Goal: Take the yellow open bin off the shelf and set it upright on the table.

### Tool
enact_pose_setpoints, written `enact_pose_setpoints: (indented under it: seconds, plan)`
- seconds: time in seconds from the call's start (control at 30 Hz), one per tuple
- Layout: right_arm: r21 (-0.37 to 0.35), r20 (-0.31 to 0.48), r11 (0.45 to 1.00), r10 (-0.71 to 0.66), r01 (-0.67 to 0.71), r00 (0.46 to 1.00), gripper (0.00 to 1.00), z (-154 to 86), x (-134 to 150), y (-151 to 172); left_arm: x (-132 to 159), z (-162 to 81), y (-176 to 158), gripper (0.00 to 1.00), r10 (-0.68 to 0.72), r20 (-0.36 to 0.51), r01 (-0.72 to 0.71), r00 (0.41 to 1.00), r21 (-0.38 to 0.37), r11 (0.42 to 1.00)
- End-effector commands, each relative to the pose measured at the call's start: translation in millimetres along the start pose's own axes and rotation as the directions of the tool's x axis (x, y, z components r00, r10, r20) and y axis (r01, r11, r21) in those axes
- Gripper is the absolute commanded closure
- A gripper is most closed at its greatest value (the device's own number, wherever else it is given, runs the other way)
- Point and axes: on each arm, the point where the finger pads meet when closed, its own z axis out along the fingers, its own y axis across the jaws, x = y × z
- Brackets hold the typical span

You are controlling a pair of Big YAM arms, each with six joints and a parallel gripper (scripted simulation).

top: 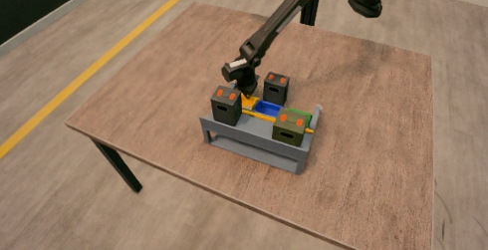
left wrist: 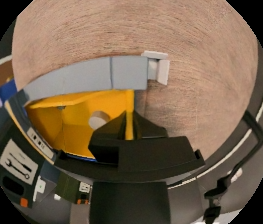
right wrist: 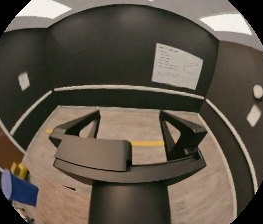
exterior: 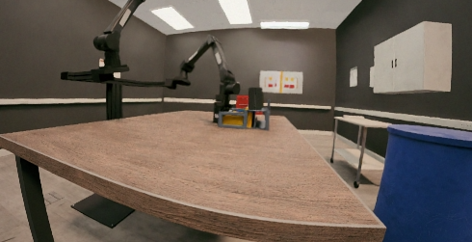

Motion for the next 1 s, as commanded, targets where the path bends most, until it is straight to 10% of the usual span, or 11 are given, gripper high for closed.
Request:
enact_pose_setpoints:
  seconds: [0.0, 0.97]
  plan:
    - [0.007, 0.042, 1.0, 0.011, -0.011, 0.999, 0.0, -6.6, -13.8, -3.3, -7.6, -9.1, 23.7, 1.0, -0.013, 0.025, 0.014, 1.0, -0.035, 0.999]
    - [0.007, 0.042, 1.0, 0.011, -0.011, 0.999, 0.0, -6.6, -13.8, -3.3, -8.3, -13.5, 21.2, 1.0, -0.01, 0.024, 0.01, 1.0, -0.03, 1.0]
